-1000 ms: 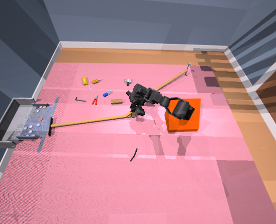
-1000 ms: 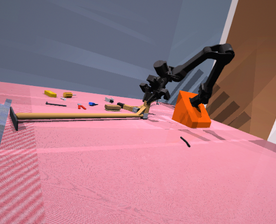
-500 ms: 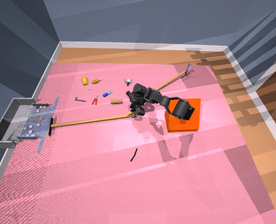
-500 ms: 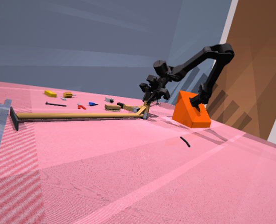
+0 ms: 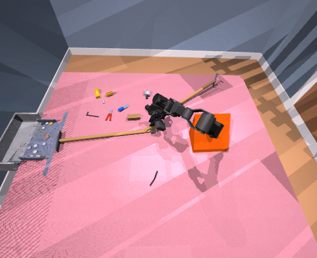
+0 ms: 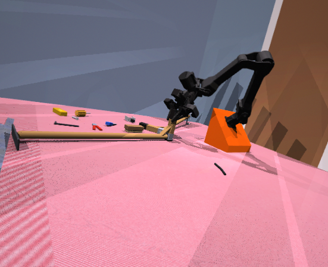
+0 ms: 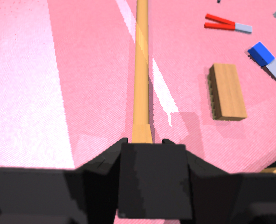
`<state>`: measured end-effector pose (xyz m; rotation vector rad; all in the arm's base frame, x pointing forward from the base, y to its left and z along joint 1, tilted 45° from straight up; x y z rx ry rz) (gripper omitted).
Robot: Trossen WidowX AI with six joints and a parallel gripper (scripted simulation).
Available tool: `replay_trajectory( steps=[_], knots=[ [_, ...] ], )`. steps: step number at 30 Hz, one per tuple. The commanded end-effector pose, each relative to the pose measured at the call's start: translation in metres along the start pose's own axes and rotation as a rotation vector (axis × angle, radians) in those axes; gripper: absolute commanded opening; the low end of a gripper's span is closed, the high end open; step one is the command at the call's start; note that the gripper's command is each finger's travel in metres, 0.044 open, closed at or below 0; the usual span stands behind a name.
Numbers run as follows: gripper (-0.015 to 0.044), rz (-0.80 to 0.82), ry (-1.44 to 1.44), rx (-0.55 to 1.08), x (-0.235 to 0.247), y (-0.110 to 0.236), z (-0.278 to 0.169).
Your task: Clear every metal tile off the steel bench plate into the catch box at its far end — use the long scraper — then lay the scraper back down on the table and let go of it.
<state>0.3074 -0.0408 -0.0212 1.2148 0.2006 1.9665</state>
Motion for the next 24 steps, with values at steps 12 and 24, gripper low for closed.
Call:
replay_trajectory(
  steps=[12, 24],
  knots=[
    [0.0, -0.044, -0.036, -0.006, -0.021, 0.003, 0.001],
    [0.0, -0.078, -0.086, -0.004, -0.019, 0.004, -0.001]
  ],
)
Point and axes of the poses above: the point midway between the two fingers, 35 mm back from their tips, its own y axis back along the fingers, its own x axis across the jaws, z = x × y, the point moved 6 cm from there along y, back along the fingers, and after that the axes turned 2 degrees about y, right-handed, at the moved point
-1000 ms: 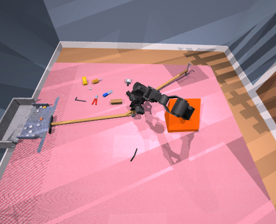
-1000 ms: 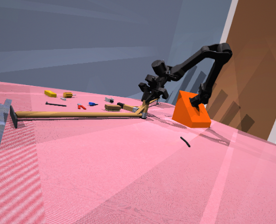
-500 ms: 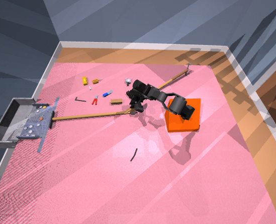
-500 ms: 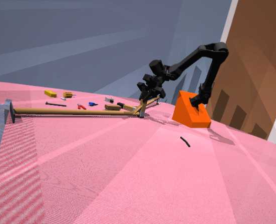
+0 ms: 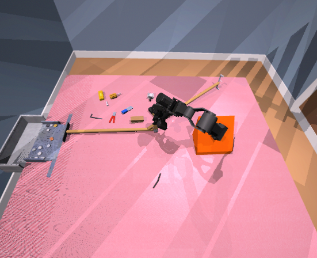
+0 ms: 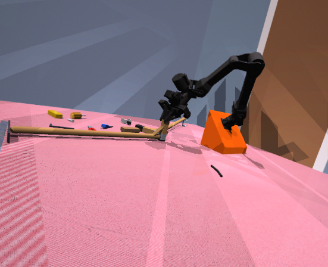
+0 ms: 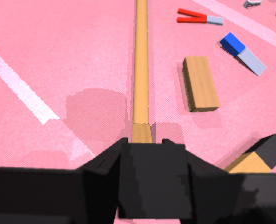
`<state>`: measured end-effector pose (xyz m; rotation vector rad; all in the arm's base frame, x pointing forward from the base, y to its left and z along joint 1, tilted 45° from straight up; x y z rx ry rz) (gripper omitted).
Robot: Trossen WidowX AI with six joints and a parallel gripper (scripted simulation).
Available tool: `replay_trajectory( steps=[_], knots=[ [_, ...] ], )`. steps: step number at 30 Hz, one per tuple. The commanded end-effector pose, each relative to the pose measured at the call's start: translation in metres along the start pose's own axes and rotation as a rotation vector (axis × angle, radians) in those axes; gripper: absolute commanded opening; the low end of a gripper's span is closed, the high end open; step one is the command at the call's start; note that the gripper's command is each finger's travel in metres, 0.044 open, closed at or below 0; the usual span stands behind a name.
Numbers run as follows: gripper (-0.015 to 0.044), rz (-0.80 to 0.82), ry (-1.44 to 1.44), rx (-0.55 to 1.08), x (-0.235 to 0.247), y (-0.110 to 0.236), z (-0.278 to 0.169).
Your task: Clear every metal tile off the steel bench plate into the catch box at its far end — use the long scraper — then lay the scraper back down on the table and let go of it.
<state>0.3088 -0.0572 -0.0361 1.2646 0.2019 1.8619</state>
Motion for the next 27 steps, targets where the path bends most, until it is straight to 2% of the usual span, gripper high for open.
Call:
replay_trajectory(
  steps=[1, 27],
  knots=[
    [0.0, -0.013, -0.012, -0.006, 0.004, 0.002, 0.001],
    [0.0, -0.024, -0.018, 0.001, 0.002, 0.033, -0.036]
  ],
)
Point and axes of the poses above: the point midway between the two fingers, 35 mm back from their tips, its own y axis back along the fingers, its own x axis across the jaws, z = x × y, the point moved 6 cm from there along y, back along the fingers, and after that the axes turned 2 degrees about y, right-handed, at the moved point
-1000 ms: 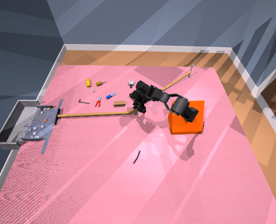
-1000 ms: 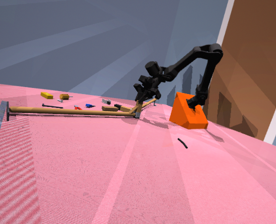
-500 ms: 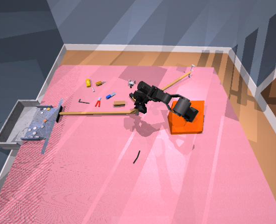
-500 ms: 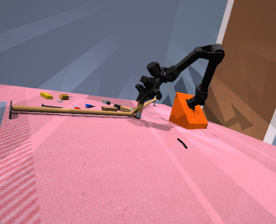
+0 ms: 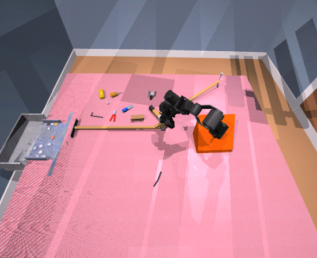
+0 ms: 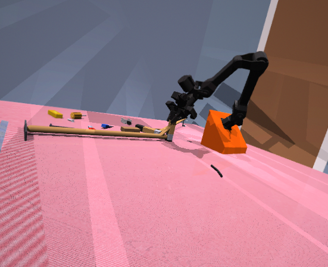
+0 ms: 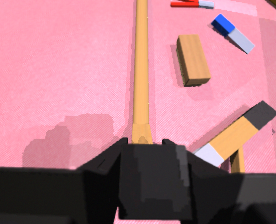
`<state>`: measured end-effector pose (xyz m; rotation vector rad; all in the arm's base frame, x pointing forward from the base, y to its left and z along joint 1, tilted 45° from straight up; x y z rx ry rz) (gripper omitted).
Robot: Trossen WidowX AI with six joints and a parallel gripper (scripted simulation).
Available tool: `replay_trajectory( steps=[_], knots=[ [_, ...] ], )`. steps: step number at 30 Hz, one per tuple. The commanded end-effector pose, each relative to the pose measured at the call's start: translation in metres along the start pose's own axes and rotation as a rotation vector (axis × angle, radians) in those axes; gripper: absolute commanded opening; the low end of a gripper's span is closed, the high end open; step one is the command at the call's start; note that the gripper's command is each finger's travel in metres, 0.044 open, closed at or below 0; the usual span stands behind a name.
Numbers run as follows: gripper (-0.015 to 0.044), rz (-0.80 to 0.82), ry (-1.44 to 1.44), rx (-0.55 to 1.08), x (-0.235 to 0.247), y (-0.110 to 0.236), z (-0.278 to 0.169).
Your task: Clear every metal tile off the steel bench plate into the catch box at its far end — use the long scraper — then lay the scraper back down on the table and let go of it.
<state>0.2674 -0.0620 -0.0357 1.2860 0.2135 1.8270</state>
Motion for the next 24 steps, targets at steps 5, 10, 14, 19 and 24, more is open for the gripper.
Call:
replay_trajectory(
  steps=[5, 10, 14, 19, 24],
  knots=[
    [0.0, -0.001, 0.004, -0.01, 0.0, 0.013, -0.013],
    [0.0, -0.001, 0.002, -0.01, 0.001, 0.019, -0.021],
    [0.0, -0.001, 0.0, -0.011, 0.002, 0.023, -0.028],
    [0.0, -0.001, 0.0, -0.011, 0.005, 0.025, -0.03],
    [0.0, -0.002, -0.002, -0.008, 0.011, 0.025, -0.029]
  ],
)
Point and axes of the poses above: the point midway between the two fingers, 35 mm back from their tips, its own y axis back along the fingers, its own x axis across the jaws, z = x × y, the point moved 6 cm from there along y, back along the fingers, and after that the axes turned 2 degrees about y, right-handed, at the moved point
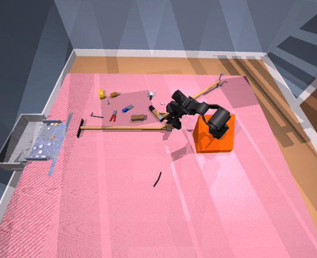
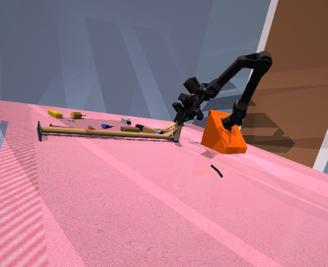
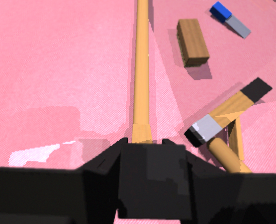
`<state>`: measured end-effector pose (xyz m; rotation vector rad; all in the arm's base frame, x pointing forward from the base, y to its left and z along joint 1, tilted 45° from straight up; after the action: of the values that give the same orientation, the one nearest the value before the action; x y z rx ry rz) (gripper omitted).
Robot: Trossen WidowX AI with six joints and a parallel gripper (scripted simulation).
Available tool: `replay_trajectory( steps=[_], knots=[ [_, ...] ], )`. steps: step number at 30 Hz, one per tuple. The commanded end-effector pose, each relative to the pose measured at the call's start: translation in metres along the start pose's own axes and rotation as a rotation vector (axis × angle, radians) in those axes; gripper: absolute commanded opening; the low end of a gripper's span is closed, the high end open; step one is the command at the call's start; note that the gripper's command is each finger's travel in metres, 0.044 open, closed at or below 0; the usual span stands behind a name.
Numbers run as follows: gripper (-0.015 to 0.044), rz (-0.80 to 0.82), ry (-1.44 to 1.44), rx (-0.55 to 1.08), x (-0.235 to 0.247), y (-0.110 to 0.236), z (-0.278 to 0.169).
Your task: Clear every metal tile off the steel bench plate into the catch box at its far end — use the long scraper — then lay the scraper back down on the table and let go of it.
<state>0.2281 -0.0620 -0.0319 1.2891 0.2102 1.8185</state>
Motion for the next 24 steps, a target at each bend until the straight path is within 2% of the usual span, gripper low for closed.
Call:
replay_trajectory(
  steps=[1, 24],
  knots=[
    [0.0, 0.002, 0.005, -0.006, 0.006, 0.001, 0.002],
    [0.0, 0.0, -0.001, 0.001, 0.031, 0.002, 0.002]
  ],
)
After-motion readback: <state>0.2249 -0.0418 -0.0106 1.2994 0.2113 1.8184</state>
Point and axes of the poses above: the point midway between the two fingers, 35 mm back from their tips, its own y axis back along the fingers, its own x axis across the jaws, z = x × y, the point moved 6 cm from there along y, back along the fingers, and after that the axes turned 2 degrees about y, right-handed, at the moved point
